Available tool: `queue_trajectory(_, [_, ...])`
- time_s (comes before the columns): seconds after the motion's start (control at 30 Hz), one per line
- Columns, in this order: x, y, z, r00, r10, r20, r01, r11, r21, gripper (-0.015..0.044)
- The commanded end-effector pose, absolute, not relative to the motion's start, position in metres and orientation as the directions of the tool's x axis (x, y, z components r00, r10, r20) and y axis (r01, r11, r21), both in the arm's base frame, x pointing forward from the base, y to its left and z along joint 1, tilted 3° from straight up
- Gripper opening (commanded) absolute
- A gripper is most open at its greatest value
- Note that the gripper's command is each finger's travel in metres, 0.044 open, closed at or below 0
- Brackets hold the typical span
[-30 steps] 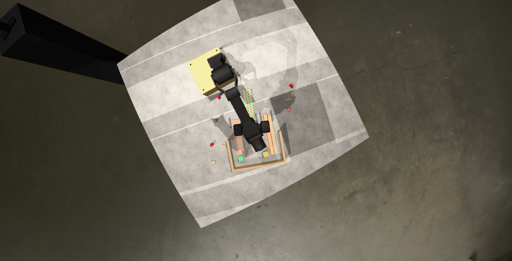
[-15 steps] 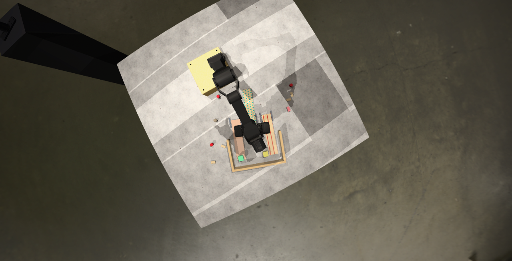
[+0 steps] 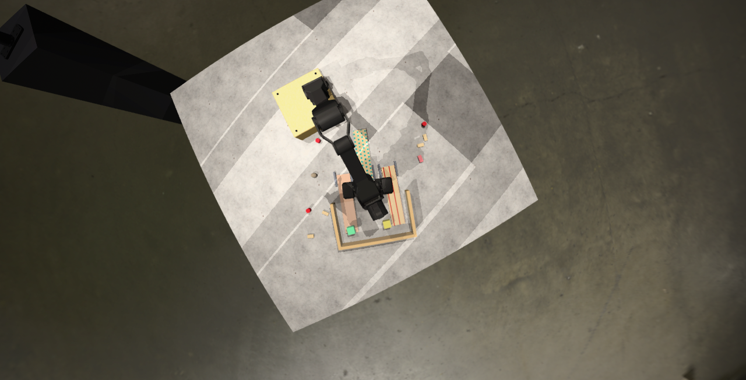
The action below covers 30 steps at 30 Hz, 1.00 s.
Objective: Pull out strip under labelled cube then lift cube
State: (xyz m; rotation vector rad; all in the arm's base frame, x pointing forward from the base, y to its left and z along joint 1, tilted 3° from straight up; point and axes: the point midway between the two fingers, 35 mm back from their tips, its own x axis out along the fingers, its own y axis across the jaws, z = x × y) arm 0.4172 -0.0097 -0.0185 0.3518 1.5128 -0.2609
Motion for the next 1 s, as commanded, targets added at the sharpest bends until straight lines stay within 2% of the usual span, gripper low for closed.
queue_trajectory(0.0, [0.415, -0.008, -0.028, 0.034, 0.054, -0.998, 0.381, 0.922, 0.063, 0.0250])
queue_trajectory(0.33, [0.414, -0.008, -0.034, 0.034, 0.054, -0.998, 0.381, 0.922, 0.063, 0.0250])
queue_trajectory(0.47, [0.415, -0.009, -0.032, 0.039, 0.050, -0.998, 0.380, 0.923, 0.061, 0.0145])
queue_trajectory(0.67, [0.415, -0.009, -0.032, 0.039, 0.050, -0.998, 0.380, 0.923, 0.061, 0.0105])
queue_trajectory(0.8, [0.413, -0.009, -0.030, 0.039, 0.050, -0.998, 0.380, 0.923, 0.061, 0.0000])
queue_trajectory(0.97, [0.395, -0.009, -0.016, 0.036, 0.052, -0.998, 0.380, 0.923, 0.061, 0.0000])
